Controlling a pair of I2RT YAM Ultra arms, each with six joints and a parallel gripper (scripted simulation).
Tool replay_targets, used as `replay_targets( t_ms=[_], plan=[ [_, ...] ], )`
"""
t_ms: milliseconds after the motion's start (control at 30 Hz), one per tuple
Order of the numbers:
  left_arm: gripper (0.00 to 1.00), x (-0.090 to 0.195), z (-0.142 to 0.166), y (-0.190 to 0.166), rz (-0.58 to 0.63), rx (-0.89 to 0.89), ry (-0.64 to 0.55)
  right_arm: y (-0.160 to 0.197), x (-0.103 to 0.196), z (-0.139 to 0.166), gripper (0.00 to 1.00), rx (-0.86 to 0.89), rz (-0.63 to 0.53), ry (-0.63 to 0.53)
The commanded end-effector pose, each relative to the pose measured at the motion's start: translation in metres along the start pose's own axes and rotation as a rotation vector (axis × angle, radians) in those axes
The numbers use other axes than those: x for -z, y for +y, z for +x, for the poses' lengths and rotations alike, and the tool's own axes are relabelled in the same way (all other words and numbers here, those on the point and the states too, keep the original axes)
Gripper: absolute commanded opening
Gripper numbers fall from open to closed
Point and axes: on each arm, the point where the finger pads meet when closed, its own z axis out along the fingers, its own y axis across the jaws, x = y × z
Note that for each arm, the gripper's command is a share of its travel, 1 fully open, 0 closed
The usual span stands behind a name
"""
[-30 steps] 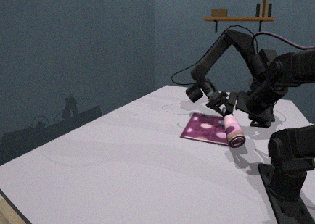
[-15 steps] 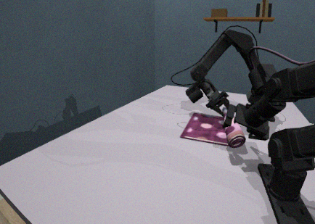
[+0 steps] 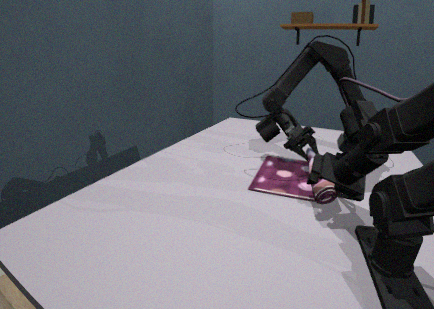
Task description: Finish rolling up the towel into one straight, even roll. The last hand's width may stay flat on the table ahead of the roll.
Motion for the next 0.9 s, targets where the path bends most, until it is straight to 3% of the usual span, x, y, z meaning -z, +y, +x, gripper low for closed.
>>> replay_targets(
  t_ms=[0,167,233,400,867],
  plan=[
    [0.81,-0.0038,-0.0094,0.0033,-0.019,0.008,-0.036,-0.0054,0.0019,0.0016,0.29,0.003,0.005,-0.005],
    [0.6,-0.0038,-0.0094,0.0033,-0.019,0.008,-0.036,-0.0054,0.0019,0.0016,0.29,0.003,0.005,-0.005],
    [0.6,-0.0038,-0.0094,0.0033,-0.019,0.008,-0.036,-0.0054,0.0019,0.0016,0.29,0.003,0.005,-0.005],
    [0.38,-0.0038,-0.0094,0.0033,-0.019,0.008,-0.036,-0.0054,0.0019,0.0016,0.29,0.003,0.005,-0.005],
    [0.3,-0.0038,-0.0094,0.0033,-0.019,0.008,-0.036,-0.0054,0.0019,0.0016,0.29,0.003,0.005,-0.005]
  ],
)
